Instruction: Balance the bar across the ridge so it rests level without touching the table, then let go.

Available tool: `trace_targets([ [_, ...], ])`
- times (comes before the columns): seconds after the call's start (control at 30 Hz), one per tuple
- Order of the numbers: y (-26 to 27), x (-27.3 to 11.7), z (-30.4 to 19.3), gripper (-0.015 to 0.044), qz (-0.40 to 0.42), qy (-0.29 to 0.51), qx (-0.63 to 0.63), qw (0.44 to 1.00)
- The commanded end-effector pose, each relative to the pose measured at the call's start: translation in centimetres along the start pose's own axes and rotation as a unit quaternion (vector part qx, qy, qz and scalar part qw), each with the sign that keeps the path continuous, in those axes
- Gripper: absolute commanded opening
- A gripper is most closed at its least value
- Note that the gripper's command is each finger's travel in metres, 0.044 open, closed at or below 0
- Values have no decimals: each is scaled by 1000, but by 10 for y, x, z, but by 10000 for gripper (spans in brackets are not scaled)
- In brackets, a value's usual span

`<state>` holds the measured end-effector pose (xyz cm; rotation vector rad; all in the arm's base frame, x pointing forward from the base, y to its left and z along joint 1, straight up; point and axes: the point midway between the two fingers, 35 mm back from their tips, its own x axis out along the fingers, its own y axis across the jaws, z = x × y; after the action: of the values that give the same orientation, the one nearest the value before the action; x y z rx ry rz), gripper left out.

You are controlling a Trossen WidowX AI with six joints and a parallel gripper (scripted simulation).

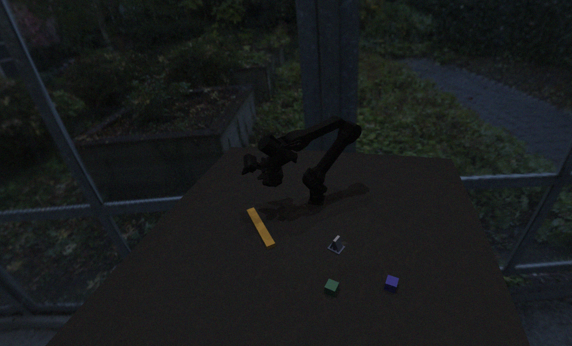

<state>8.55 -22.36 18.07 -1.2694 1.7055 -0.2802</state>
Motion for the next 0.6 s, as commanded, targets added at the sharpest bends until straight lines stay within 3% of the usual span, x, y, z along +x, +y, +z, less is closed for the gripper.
trace_targets([
  [0.0, 0, 0, 0, 374, 1, -1, 0, 1000],
  [0.1, -2, 2, 5, 315, 12, -16, -5, 1000],
  [0.57, -11, 11, 35, 315, 85, -100, -9, 991],
])
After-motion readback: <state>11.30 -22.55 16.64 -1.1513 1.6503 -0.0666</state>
